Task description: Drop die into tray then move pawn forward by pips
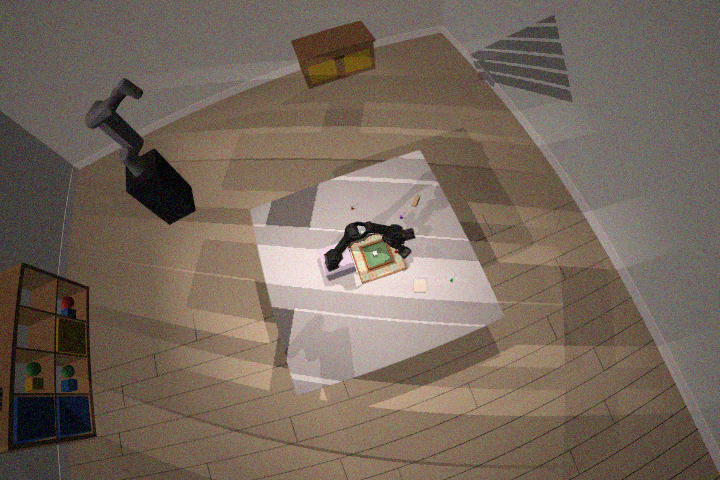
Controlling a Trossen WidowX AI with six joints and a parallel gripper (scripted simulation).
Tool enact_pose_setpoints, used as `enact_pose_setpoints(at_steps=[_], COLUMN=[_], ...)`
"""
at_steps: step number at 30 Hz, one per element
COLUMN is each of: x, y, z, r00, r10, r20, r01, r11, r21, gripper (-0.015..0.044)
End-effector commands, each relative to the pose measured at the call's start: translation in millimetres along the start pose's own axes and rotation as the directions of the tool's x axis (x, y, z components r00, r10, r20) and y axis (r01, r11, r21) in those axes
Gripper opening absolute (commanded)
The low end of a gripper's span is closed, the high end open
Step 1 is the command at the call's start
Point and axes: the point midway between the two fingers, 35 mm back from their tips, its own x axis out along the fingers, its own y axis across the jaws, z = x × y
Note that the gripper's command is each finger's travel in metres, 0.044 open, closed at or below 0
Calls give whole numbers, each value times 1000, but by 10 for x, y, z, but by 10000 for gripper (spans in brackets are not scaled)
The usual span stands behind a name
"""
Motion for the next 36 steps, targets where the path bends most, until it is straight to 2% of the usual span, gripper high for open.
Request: enact_pose_setpoints(at_steps=[1,15,21,27,31,36], x=[104,308,308,308,295,-60], y=[11,18,18,18,17,-15], z=[-29,-38,-38,-38,-35,13], r00=[1000,1000,1000,1000,1000,1000], r10=[3,3,3,3,3,3], r20=[-11,-11,-11,-11,-11,-11], r01=[-3,-3,-3,-3,-3,-3], r11=[1000,1000,1000,1000,1000,1000], r21=[-2,-2,-2,-2,-2,-2], gripper=[200,200,43,2,0,0])
